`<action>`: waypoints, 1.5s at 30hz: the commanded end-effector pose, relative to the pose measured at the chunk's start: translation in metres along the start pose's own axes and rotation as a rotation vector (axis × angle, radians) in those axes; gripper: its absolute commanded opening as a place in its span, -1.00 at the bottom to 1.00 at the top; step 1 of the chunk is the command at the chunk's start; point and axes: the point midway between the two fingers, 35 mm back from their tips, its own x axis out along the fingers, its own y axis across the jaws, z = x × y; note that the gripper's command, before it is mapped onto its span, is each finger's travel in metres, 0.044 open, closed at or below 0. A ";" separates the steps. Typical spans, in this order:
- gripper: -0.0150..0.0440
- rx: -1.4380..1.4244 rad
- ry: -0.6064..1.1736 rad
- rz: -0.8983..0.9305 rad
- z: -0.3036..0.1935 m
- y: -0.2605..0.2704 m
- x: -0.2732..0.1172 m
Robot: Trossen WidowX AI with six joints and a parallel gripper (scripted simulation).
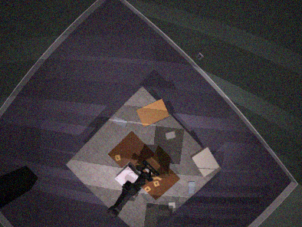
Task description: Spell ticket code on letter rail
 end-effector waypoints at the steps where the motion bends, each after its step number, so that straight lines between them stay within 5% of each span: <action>1: -0.49 -0.005 -0.002 0.003 0.000 -0.002 0.000; 19: -0.49 -0.006 -0.002 0.003 0.000 -0.011 0.000; 30: 0.49 -0.006 -0.002 0.002 0.000 -0.010 -0.004; 45: 0.51 -0.006 -0.001 0.003 0.000 -0.010 -0.019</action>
